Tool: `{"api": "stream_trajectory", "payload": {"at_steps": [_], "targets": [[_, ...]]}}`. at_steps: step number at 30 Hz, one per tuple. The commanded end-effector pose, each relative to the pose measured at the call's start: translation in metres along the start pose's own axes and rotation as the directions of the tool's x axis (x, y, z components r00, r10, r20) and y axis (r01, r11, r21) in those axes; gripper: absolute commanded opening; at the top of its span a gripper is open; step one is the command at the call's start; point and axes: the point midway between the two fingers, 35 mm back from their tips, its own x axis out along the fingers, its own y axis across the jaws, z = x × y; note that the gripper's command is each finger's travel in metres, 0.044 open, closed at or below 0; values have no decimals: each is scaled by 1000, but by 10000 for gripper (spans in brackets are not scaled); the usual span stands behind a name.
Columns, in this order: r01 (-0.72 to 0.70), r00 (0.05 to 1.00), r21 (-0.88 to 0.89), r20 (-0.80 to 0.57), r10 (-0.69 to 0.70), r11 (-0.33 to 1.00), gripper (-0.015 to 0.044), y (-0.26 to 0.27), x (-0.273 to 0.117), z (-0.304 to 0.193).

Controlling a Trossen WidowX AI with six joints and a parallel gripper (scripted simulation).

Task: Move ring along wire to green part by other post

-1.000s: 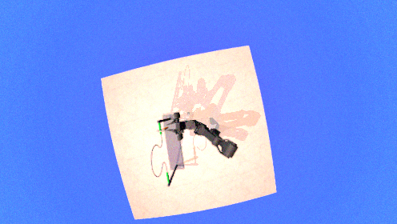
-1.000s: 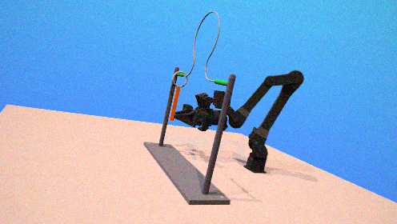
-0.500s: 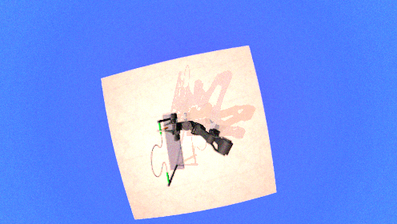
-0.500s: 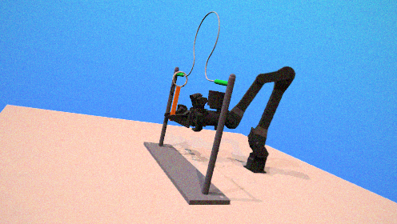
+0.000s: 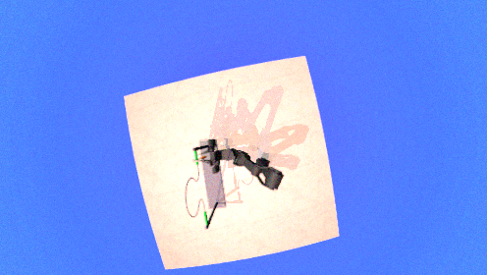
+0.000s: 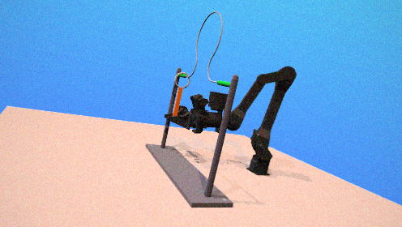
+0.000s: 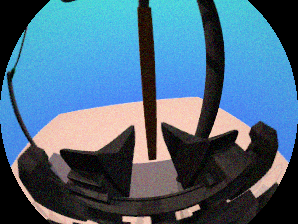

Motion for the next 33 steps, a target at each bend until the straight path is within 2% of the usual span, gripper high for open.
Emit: {"api": "stream_trajectory", "payload": {"at_steps": [1,20,31,33], "targets": [[5,1000,3,4,-5,1000,160,-1,1,1],[5,1000,3,4,-5,1000,160,-1,1,1],[0,1000,-1,1,0,1000,-129,0,0,0],[0,1000,-1,1,0,1000,-150,0,0,0]]}}
